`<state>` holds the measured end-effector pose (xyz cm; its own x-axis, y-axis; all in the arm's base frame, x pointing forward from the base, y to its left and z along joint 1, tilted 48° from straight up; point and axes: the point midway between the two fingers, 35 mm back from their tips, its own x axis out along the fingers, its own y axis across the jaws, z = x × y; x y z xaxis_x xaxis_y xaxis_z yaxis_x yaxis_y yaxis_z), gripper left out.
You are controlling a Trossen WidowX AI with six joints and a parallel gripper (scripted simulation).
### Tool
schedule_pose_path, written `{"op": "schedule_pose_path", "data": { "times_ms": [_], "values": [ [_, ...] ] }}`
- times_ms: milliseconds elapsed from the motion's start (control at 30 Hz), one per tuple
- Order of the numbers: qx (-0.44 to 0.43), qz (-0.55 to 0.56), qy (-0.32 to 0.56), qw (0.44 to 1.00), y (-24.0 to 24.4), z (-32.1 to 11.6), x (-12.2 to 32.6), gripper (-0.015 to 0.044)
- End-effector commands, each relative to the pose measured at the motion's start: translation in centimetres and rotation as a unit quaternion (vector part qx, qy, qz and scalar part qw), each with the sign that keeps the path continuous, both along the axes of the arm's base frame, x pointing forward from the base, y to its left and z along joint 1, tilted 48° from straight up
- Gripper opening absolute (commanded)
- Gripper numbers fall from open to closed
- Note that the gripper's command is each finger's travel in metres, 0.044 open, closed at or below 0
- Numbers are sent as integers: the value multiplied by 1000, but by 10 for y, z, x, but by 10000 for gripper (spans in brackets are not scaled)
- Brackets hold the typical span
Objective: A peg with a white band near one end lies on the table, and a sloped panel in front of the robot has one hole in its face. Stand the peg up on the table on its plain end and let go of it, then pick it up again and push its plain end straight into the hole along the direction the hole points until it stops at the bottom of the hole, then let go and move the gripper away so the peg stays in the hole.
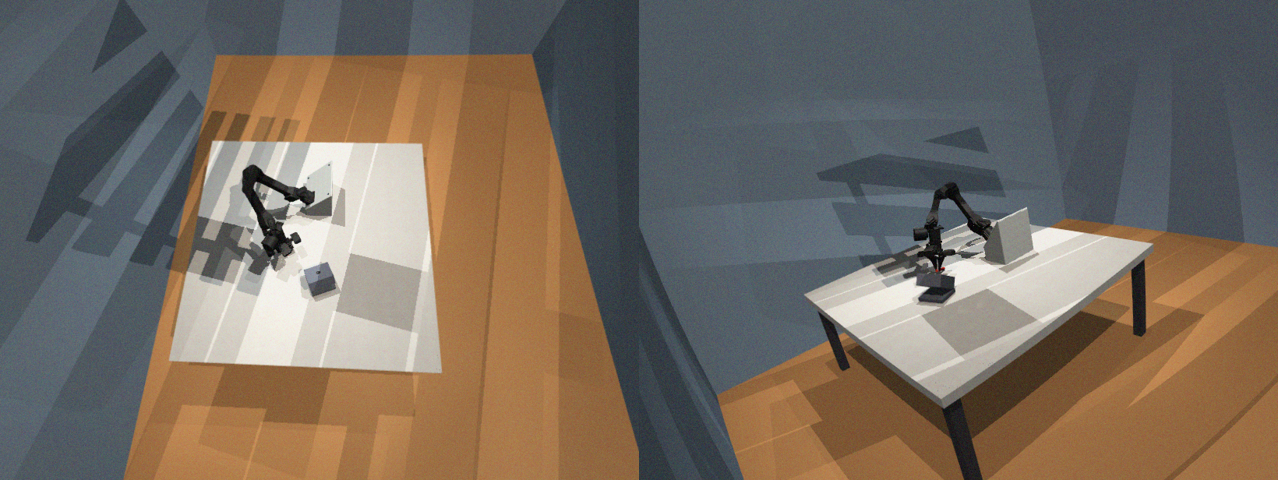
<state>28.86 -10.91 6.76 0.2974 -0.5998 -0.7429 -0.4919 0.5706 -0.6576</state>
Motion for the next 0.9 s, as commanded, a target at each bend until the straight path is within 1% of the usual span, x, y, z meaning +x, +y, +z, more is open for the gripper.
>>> {"op": "schedule_pose_path", "data": {
  "times_ms": [0,867],
  "values": [
    [7,12,-9,1000,1,2,-3,50],
    [62,87,-73,992,3,14,-15,50]
  ]
}}
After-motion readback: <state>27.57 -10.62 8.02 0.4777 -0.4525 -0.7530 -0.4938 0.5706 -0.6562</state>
